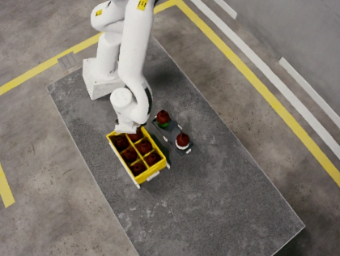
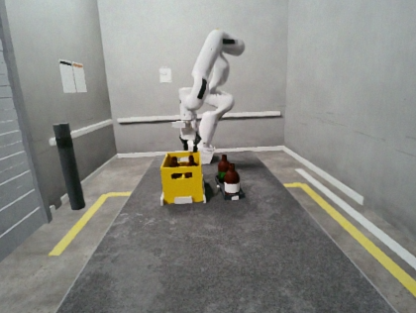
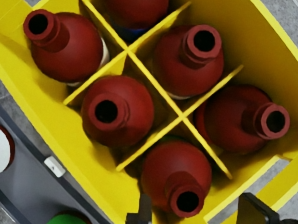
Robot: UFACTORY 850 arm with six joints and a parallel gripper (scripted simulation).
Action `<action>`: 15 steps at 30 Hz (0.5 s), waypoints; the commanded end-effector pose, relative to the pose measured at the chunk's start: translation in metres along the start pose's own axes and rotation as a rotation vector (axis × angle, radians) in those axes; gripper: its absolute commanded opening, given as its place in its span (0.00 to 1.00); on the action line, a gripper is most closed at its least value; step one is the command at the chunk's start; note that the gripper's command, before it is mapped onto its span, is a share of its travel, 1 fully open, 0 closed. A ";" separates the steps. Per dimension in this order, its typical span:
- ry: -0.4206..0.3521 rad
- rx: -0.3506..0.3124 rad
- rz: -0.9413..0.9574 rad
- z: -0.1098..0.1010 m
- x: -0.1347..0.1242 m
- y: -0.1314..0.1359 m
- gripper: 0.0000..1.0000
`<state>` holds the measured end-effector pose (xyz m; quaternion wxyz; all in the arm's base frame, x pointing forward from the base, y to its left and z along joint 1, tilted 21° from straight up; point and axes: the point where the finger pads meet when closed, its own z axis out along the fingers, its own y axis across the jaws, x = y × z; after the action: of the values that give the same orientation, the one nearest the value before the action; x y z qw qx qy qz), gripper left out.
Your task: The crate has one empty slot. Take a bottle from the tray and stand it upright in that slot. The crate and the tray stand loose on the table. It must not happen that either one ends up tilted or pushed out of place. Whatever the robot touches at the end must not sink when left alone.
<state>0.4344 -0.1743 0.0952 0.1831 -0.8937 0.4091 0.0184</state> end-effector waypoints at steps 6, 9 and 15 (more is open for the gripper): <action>0.001 0.000 0.000 -0.021 0.001 0.000 0.65; 0.001 0.000 0.000 -0.027 0.001 0.000 0.65; 0.001 0.000 0.000 -0.035 0.001 0.000 0.65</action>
<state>0.4310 -0.1843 0.1225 0.1830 -0.8937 0.4091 0.0186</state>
